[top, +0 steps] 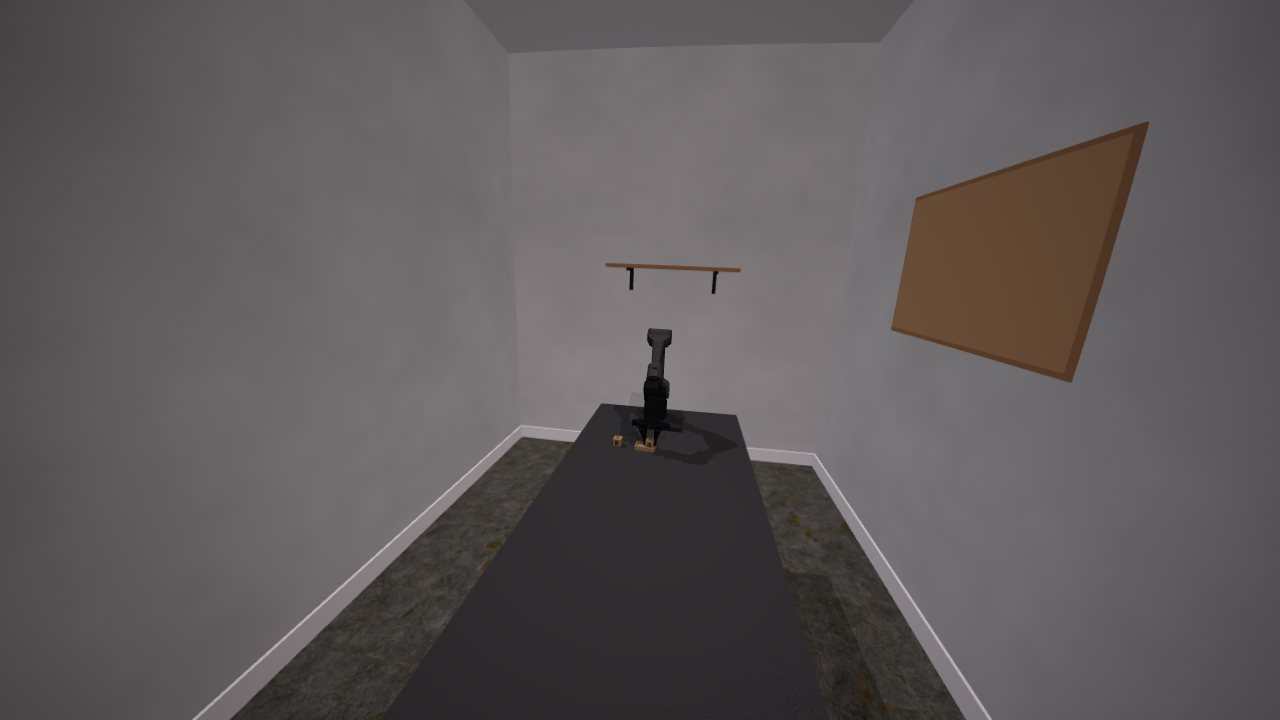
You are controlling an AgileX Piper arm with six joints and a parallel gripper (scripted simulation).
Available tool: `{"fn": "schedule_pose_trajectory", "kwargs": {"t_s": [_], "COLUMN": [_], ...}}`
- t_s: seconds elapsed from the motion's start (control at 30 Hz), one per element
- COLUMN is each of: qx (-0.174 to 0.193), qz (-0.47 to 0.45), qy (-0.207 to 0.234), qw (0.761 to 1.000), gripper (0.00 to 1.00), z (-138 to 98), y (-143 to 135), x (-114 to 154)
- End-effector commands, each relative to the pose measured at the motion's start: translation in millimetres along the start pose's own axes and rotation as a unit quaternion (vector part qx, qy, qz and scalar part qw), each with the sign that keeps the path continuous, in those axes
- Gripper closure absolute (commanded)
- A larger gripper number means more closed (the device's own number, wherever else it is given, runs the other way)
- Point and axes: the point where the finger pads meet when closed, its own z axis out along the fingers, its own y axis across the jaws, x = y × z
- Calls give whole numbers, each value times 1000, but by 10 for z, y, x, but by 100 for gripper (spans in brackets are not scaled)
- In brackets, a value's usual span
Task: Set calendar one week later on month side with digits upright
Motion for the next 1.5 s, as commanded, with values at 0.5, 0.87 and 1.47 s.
{"fn": "schedule_pose_trajectory", "kwargs": {"t_s": [0.5, 0.87, 1.47], "qx": [-1, -1, -1], "qz": [0, 0, 0], "qy": [1, 1, 1], "qw": [1000, 1000, 1000], "gripper": [64, 48, 38], "z": [9, 9, -6], "y": [0, 0, 0], "x": [5, 5, 2]}}
